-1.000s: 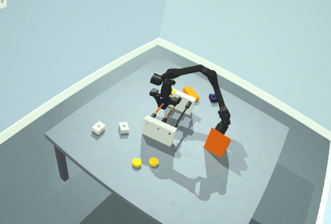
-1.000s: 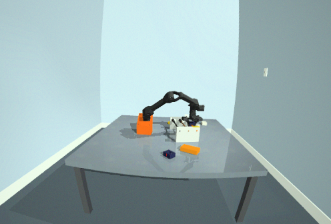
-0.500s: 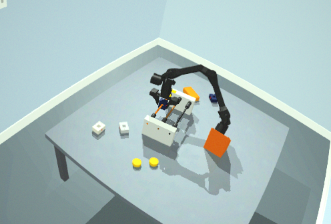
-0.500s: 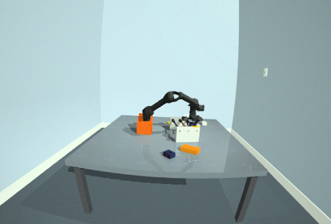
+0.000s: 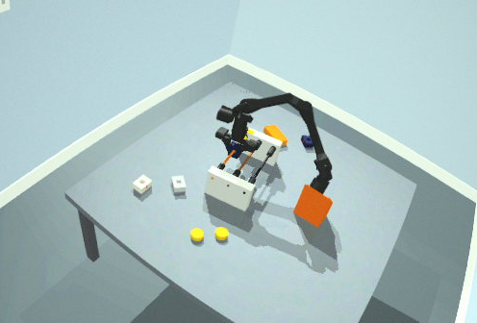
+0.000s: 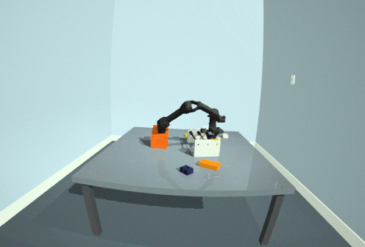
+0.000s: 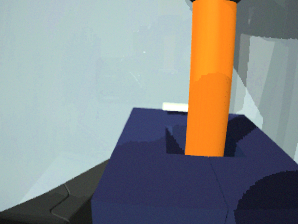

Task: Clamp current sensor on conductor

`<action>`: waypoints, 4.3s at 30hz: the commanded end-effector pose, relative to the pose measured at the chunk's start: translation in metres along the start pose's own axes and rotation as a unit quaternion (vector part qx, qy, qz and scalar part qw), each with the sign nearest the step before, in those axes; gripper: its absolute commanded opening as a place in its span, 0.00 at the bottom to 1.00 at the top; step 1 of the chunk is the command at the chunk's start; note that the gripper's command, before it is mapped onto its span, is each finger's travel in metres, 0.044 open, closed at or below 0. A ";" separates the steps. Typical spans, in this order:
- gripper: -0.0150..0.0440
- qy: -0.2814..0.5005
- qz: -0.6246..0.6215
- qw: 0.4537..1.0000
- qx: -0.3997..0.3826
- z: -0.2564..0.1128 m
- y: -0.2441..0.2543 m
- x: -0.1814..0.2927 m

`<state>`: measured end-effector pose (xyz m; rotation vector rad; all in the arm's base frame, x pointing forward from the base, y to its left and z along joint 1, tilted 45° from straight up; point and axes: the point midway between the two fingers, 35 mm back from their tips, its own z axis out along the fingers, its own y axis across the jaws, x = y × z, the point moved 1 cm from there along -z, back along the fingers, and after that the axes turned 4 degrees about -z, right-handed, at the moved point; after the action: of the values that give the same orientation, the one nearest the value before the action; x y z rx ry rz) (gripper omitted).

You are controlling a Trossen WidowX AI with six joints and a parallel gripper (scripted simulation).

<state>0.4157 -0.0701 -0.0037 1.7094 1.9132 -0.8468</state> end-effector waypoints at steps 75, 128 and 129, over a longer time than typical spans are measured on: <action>0.69 0.000 0.001 1.000 -0.001 0.000 0.000 0.000; 1.00 0.000 -0.003 1.000 -0.004 -0.103 -0.002 0.000; 1.00 0.000 -0.003 1.000 -0.004 -0.103 -0.002 0.000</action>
<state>0.4226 0.0004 0.0705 1.6926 1.9220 -0.8425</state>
